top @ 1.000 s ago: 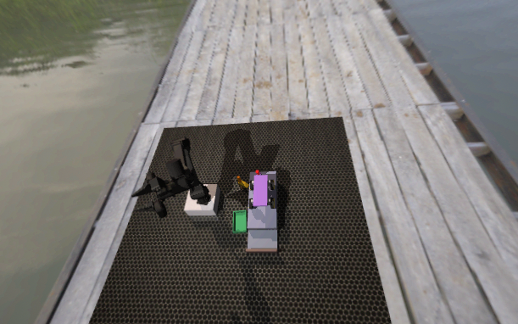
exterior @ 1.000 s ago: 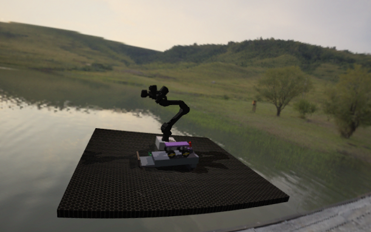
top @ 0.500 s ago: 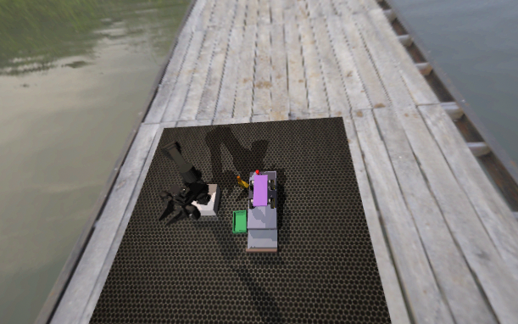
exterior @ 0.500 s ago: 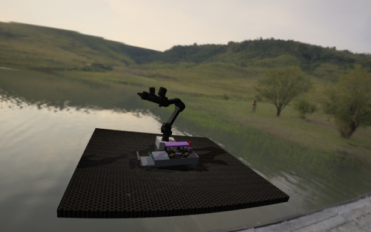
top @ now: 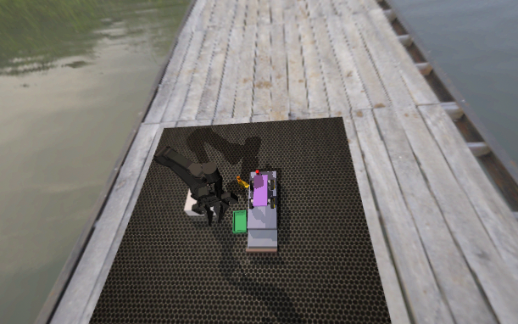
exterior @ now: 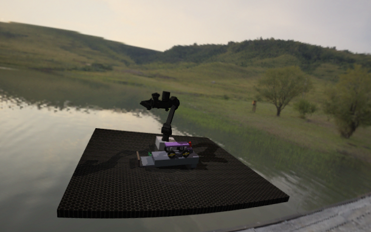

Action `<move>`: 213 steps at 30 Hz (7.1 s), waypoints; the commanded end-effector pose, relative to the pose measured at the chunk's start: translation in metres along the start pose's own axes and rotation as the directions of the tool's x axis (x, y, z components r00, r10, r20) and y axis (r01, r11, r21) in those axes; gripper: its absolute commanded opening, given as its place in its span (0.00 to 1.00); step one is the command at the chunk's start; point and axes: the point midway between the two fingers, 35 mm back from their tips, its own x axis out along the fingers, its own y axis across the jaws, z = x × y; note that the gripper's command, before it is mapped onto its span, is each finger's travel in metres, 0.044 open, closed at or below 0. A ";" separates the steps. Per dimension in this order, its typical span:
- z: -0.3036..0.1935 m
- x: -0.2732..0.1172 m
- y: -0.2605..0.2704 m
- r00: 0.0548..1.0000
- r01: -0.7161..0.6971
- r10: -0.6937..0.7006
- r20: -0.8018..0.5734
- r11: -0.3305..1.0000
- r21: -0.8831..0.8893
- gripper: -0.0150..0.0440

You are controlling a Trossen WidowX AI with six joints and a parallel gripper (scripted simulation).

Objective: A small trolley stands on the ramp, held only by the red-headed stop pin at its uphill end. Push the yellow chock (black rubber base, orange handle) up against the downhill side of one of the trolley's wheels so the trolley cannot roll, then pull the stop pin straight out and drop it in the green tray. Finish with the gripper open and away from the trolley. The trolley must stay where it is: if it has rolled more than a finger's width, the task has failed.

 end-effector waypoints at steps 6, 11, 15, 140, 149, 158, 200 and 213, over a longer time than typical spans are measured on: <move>-0.061 -0.039 0.060 0.939 -0.192 0.237 -0.250 0.962 0.193 0.58; -0.095 -0.074 0.085 0.853 -0.232 0.343 -0.394 0.925 0.302 0.58; -0.122 -0.107 0.100 0.760 -0.227 0.406 -0.508 0.898 0.378 0.58; -0.312 -0.385 -0.098 -0.002 0.582 -0.385 -0.923 0.750 -0.314 0.25; -0.283 -0.383 -0.088 -0.002 0.583 -0.385 -0.923 0.750 -0.314 0.25; -0.256 -0.383 -0.077 -0.002 0.583 -0.385 -0.923 0.750 -0.314 0.25; -0.196 -0.386 -0.048 -0.003 0.173 -0.385 -0.923 0.909 -0.379 0.25; -0.196 -0.386 -0.048 -0.003 -0.261 -0.385 -0.923 0.891 -0.370 0.25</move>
